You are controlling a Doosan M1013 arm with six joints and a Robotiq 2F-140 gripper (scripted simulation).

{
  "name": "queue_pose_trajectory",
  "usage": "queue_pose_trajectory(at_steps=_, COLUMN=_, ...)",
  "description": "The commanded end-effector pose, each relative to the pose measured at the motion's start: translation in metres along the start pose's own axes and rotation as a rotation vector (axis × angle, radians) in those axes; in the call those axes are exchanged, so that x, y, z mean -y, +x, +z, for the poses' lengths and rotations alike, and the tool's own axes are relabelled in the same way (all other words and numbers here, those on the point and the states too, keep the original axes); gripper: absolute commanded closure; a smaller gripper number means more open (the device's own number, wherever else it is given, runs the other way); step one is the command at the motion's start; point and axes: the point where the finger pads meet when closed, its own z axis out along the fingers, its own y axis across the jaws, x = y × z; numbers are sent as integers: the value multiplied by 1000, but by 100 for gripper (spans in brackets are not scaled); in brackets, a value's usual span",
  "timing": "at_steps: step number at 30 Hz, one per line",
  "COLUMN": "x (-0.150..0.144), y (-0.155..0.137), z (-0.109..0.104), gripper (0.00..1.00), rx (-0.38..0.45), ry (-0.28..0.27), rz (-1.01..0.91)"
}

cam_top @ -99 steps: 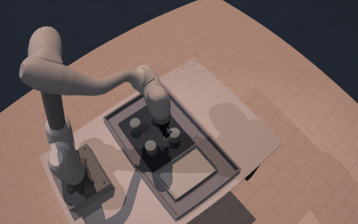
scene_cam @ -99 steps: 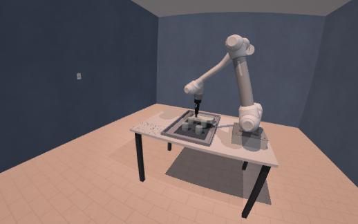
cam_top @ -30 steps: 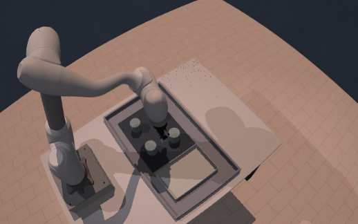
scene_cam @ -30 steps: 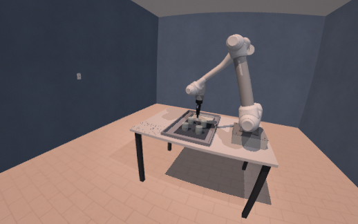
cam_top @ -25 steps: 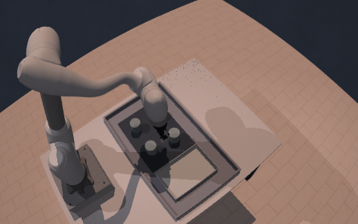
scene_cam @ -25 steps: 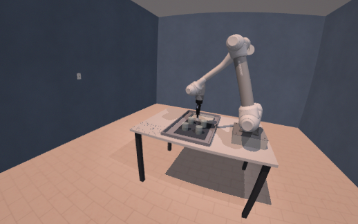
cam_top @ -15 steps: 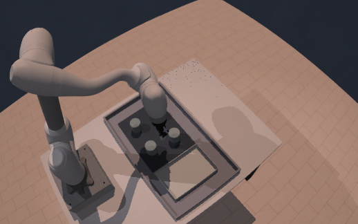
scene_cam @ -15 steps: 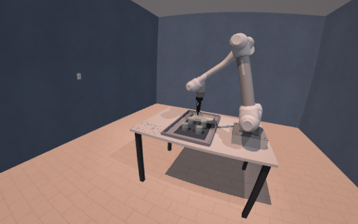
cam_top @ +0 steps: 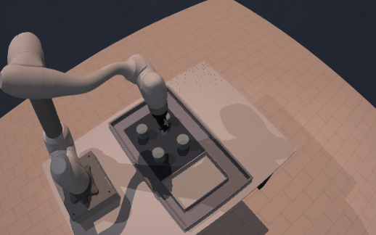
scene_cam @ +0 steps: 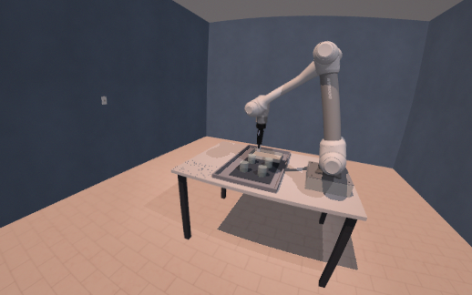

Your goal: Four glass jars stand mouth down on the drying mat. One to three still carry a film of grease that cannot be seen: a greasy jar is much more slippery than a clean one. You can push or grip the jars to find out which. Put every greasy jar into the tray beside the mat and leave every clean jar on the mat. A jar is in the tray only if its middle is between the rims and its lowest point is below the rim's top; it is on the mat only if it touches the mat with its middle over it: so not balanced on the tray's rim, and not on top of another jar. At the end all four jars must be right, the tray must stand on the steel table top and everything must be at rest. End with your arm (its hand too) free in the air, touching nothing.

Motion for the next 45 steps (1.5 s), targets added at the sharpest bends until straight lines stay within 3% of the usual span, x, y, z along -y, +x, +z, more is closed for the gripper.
queue_pose_trajectory(at_steps=1, x=-13, y=-2, z=0, gripper=100, rx=0, ry=1, rz=0)
queue_pose_trajectory(at_steps=15, x=-126, y=-10, z=0, gripper=100, rx=0, ry=1, rz=0)
queue_pose_trajectory(at_steps=17, x=-126, y=-10, z=0, gripper=100, rx=0, ry=1, rz=0)
queue_pose_trajectory(at_steps=32, x=-126, y=-10, z=72, gripper=100, rx=0, ry=1, rz=0)
queue_pose_trajectory(at_steps=45, x=-126, y=-11, z=76, gripper=100, rx=0, ry=1, rz=0)
